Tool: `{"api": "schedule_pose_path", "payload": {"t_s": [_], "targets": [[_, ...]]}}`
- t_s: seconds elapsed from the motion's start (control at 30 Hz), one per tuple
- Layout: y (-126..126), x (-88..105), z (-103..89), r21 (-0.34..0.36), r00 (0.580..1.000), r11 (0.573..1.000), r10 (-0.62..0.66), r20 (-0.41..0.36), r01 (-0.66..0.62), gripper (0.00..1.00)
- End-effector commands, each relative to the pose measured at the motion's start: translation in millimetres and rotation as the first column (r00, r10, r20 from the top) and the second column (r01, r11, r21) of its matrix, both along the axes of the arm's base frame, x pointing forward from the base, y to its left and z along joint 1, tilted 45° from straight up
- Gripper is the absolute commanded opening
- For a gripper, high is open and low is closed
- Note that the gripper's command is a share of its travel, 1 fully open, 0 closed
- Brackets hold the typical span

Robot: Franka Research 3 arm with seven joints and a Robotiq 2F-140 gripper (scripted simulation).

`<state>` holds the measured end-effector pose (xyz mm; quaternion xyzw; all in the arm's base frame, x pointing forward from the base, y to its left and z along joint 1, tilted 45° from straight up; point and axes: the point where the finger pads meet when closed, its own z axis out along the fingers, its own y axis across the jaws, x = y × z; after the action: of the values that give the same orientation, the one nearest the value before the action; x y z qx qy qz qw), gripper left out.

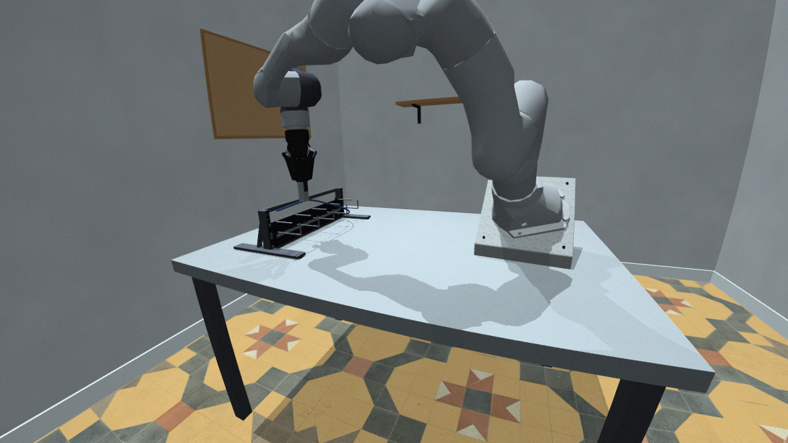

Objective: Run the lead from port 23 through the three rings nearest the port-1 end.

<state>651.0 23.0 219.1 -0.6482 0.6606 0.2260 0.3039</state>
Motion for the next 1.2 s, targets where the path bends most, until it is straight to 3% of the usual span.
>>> {"api": "schedule_pose_path", "payload": {"t_s": [0.0, 1.17], "targets": [[7, 2.2, -0.2, 0.004, 1.000, 1.000, 0.001, 0.004, -0.001, 0.00], [44, 8.3, -38.9, 0.004, 1.000, 1.000, 0.001, 0.004, -0.001, 0.00]]}}
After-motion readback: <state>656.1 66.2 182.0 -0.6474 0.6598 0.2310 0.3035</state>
